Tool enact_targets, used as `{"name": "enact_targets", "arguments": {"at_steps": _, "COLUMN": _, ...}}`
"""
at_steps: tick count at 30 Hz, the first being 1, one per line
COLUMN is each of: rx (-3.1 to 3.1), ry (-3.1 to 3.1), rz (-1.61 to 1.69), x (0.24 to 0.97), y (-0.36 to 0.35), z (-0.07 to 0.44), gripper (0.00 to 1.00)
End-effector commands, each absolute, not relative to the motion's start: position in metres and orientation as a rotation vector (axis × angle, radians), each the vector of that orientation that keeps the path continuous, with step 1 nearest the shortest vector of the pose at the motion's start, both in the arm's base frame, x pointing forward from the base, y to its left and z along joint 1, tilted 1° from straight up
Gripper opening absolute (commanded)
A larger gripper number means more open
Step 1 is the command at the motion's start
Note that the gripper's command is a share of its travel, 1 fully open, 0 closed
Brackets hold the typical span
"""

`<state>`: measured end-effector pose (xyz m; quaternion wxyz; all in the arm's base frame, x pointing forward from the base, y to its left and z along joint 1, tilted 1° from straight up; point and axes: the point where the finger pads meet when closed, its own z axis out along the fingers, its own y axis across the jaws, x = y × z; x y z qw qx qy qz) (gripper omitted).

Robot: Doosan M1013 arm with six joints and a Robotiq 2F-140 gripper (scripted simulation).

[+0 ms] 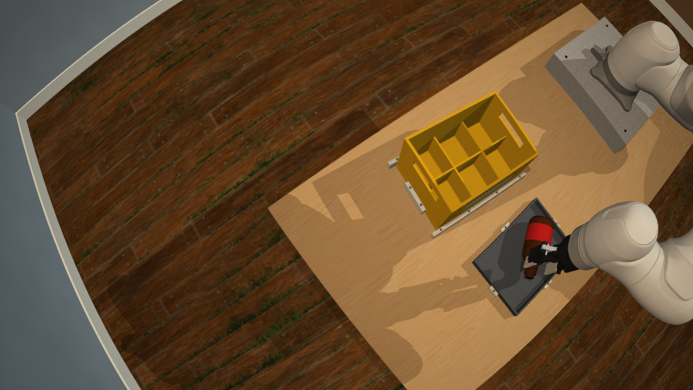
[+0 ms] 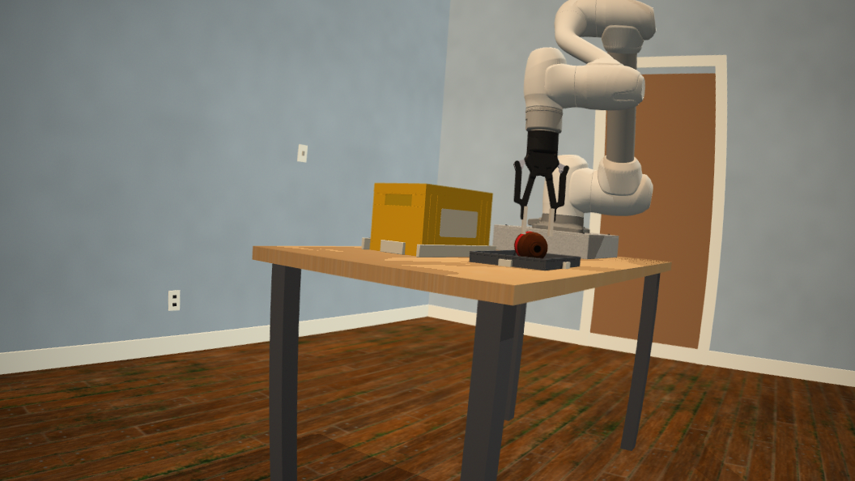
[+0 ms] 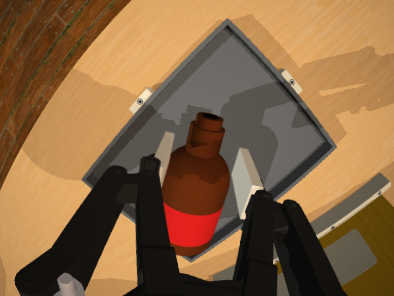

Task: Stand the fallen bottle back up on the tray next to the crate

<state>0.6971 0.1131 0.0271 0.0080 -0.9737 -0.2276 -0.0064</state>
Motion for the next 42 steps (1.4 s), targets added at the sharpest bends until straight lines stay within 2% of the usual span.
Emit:
{"name": "enact_targets", "arguments": {"at_steps": 1, "rx": -3.043, "ry": -0.706, "rz": -0.020, "x": 0.694, "y": 0.117, "z": 0.025, "gripper": 0.44}}
{"name": "enact_targets", "arguments": {"at_steps": 42, "rx": -3.043, "ry": -0.706, "rz": -0.020, "x": 0.695, "y": 0.118, "z": -0.001, "gripper": 0.44}}
